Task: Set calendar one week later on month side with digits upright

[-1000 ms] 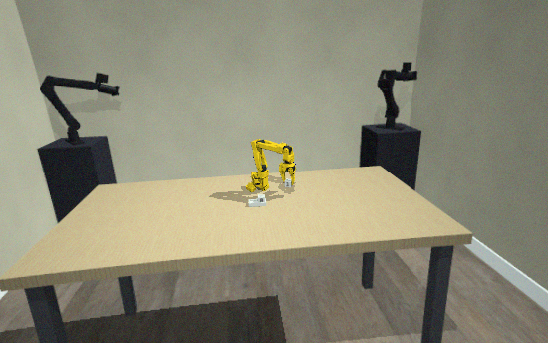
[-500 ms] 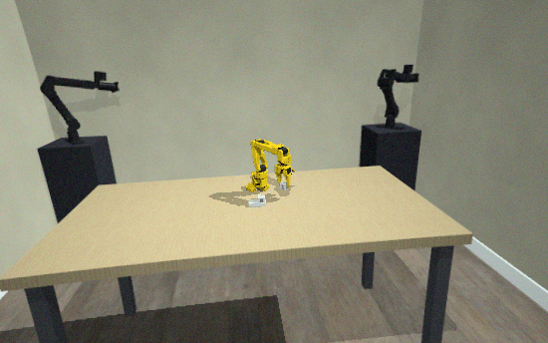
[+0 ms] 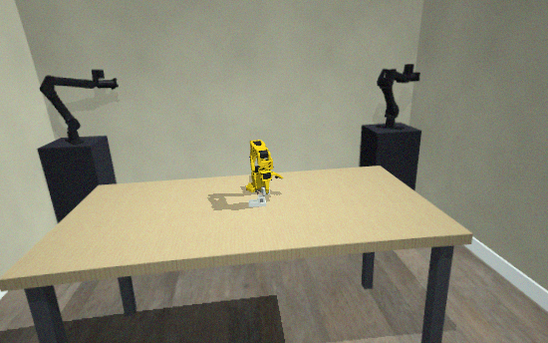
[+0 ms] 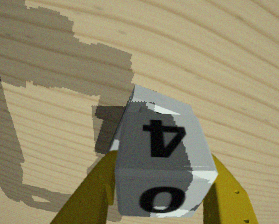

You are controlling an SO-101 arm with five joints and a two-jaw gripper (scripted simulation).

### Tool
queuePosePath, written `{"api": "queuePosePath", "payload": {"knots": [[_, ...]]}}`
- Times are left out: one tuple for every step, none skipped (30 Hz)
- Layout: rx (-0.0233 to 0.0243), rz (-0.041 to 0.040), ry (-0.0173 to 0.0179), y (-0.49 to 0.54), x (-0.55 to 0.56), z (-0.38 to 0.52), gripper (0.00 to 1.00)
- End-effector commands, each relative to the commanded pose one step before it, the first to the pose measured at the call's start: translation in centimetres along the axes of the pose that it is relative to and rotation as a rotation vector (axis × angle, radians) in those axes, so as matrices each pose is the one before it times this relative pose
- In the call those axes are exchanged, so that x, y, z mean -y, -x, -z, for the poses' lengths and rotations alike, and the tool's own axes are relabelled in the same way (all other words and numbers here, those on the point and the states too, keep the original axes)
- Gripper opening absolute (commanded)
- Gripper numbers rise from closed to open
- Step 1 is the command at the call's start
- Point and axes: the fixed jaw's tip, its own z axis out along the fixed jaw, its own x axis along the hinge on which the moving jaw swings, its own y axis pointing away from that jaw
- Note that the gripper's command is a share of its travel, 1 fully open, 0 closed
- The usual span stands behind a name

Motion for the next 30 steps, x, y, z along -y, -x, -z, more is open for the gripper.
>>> {"api": "queuePosePath", "payload": {"knots": [[-0.00491,-0.08957,-0.0509,-1.555,0.375,0.7741,0.0],[-0.00055,-0.03727,0.00008,-0.565,-0.098,0.0002,0.0],[-0.00051,-0.03449,0.00007,-0.524,-0.09,0.0,0.0],[-0.00043,-0.03144,0.00006,-0.477,-0.081,0.0001,0.0],[-0.00039,-0.0283,0.00008,-0.43,-0.071,0.0001,0.0],[-0.00038,-0.025,0.00006,-0.38,-0.063,0.0,0.0],[-0.0003,-0.02171,0.00003,-0.33,-0.054,-0.0002,0.0],[-0.00028,-0.01834,0.00005,-0.279,-0.045,0.0001,0.0],[-0.00021,-0.01508,0.00005,-0.23,-0.036,0.0002,0.0],[-0.00016,-0.01197,0.00001,-0.182,-0.028,-0.0003,0.0],[-0.00016,-0.00898,0.00003,-0.137,-0.021,0.0005,0.0],[-0.00009,-0.00635,0.0,-0.096,-0.015,0.0,0.0],[-0.00003,-0.00405,0.00001,-0.062,-0.01,-0.0004,0.0],[-0.00005,-0.00217,0.0,-0.034,-0.005,0.0004,0.0],[0.00001,-0.00085,0.0,-0.012,-0.002,-0.0004,0.0],[0.0,-0.00013,0.0,-0.002,0.0,0.0,0.0],[0.0,0.0,0.0,0.0,0.0,0.0,0.0],[0.0,0.0,0.0,0.0,0.0,0.0,0.0],[0.0,0.00001,0.0,0.0,0.0,0.0002,0.0],[0.0,0.0,0.0,0.0,0.0,0.0,0.0],[0.0,0.0,0.0,0.0,0.0,0.0,0.0],[0.0,0.0,0.0,0.0,0.0,0.0,0.0],[0.0,0.0,0.0,0.0,0.0,0.0,0.0],[0.0,0.0,0.0,0.0,0.0,0.0,0.0],[0.0,0.0,0.0,0.0,0.0,0.0,0.0],[0.0,0.0,0.0,0.0,0.0,0.0,0.0],[0.0,0.0,0.0,0.0,0.0,0.0,0.0],[0.0,0.0,0.0,0.0,0.0,0.0,0.0],[0.0,0.0,0.0,0.0,0.0,0.0,0.0],[0.0,0.0,0.0,0.0,0.0,0.0,0.0]]}}
